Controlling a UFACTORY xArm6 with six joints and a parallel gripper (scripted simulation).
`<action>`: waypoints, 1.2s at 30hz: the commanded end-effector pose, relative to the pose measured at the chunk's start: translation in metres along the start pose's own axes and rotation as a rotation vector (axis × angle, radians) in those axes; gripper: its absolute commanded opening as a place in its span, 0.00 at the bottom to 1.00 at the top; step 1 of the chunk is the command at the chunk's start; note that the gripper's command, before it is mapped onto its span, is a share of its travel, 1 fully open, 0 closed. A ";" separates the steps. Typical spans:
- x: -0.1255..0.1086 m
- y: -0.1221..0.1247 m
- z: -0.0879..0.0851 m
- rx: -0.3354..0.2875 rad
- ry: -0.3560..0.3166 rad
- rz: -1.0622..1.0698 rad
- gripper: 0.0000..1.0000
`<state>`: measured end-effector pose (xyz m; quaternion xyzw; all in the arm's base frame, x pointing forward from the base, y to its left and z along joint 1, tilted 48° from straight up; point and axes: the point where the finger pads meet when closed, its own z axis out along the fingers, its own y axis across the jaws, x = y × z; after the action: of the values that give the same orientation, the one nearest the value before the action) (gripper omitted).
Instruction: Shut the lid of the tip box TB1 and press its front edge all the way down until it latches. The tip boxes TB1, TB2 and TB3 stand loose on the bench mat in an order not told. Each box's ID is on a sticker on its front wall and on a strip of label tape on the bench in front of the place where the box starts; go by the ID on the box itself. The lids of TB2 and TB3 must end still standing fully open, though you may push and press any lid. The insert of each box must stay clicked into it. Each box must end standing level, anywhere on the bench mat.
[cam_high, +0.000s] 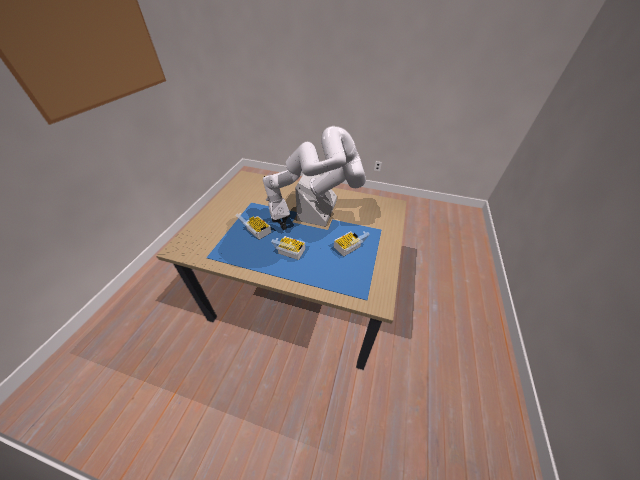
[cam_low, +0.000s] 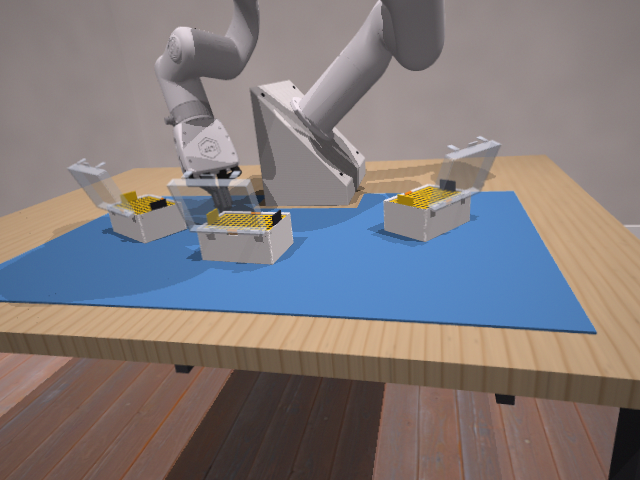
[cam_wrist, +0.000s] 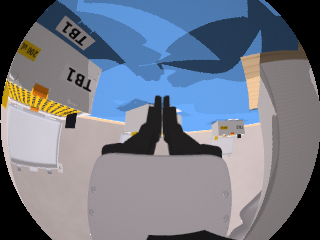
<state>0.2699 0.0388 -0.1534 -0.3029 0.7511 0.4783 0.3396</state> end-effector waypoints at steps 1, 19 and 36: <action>-0.001 -0.001 -0.001 0.002 0.000 -0.002 0.00; -0.001 -0.001 -0.001 0.002 0.000 -0.002 0.00; -0.038 -0.001 -0.066 0.002 0.001 -0.002 0.00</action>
<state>0.2756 -0.0031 -0.1152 -0.3026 0.7513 0.4784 0.3392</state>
